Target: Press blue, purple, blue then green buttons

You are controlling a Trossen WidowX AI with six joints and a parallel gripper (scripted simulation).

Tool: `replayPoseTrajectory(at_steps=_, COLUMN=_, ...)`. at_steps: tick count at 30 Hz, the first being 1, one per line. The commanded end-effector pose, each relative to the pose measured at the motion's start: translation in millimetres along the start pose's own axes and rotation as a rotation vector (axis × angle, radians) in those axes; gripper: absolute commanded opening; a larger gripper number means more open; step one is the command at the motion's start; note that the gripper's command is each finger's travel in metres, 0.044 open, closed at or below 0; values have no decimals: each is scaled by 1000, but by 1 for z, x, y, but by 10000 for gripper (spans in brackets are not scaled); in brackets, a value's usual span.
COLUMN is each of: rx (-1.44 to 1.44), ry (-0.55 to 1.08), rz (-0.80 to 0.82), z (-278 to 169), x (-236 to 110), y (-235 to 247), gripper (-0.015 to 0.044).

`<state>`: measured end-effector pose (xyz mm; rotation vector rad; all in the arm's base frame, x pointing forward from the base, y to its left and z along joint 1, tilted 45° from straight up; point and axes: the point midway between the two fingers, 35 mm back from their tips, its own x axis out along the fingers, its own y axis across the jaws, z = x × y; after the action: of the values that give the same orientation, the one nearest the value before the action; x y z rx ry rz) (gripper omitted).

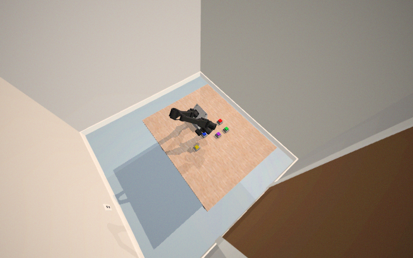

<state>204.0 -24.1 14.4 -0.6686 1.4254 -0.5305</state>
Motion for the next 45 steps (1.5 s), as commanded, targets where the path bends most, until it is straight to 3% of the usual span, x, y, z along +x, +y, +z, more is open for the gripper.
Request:
replayPoseTrajectory(at_steps=1, rx=-8, ry=1, rz=-6, z=-2, x=2, y=-1, gripper=20)
replayPoseTrajectory(at_steps=27, rx=-8, ry=1, rz=-8, z=-2, x=34, y=-1, gripper=20)
replayPoseTrajectory(at_steps=45, rx=-8, ry=1, rz=-8, z=-2, x=34, y=-1, gripper=20)
